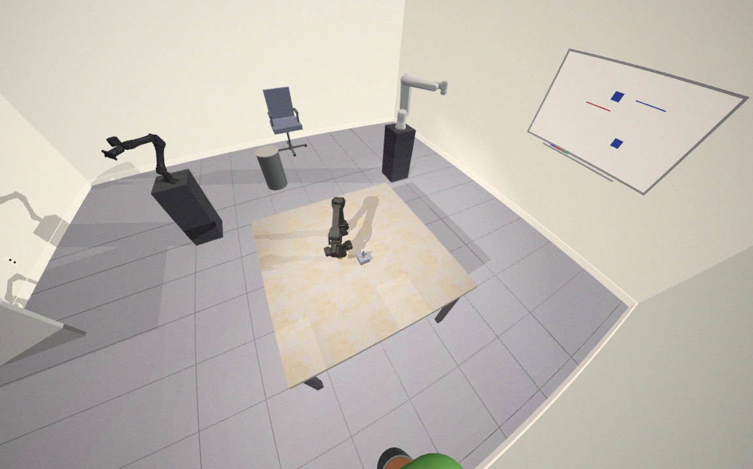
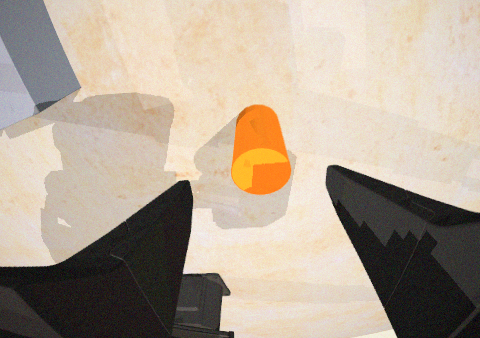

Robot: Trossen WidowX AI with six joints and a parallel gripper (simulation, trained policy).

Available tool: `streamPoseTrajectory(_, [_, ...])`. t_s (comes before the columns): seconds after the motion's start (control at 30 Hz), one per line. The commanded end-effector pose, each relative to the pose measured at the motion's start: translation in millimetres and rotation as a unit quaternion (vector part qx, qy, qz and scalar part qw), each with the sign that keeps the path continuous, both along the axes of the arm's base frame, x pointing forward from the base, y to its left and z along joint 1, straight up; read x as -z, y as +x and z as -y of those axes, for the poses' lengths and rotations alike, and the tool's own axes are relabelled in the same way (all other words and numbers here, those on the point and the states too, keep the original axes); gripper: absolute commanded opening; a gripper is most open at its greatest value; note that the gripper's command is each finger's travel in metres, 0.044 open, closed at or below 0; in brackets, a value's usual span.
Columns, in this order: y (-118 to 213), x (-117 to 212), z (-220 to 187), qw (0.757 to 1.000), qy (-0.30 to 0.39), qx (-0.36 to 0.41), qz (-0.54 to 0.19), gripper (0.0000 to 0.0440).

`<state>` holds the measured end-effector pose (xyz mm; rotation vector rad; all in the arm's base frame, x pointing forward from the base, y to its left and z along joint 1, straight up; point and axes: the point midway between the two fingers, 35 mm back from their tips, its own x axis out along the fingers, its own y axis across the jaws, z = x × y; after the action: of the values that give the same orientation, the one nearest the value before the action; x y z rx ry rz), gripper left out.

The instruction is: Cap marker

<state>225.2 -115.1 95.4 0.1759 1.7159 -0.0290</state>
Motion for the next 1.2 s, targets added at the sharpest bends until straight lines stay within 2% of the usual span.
streamPoseTrajectory(0.0, [-3, 11, -3, 1.000, 0.012, -0.005, -0.008, 0.0283])
streamPoseTrajectory(0.47, [-8, 35, -3, 0.999, 0.016, -0.027, -0.012, 0.0241])
streamPoseTrajectory(0.53, [-9, 36, -2, 0.999, 0.013, -0.030, -0.011, 0.0218])
streamPoseTrajectory(0.73, [-8, 30, -1, 0.999, 0.000, -0.034, -0.004, 0.0060])
streamPoseTrajectory(1.03, [4, 3, 7, 0.998, -0.034, -0.039, 0.031, 0.0000])
streamPoseTrajectory(1.17, [10, -10, 8, 0.997, -0.043, -0.042, 0.045, 0.0000])
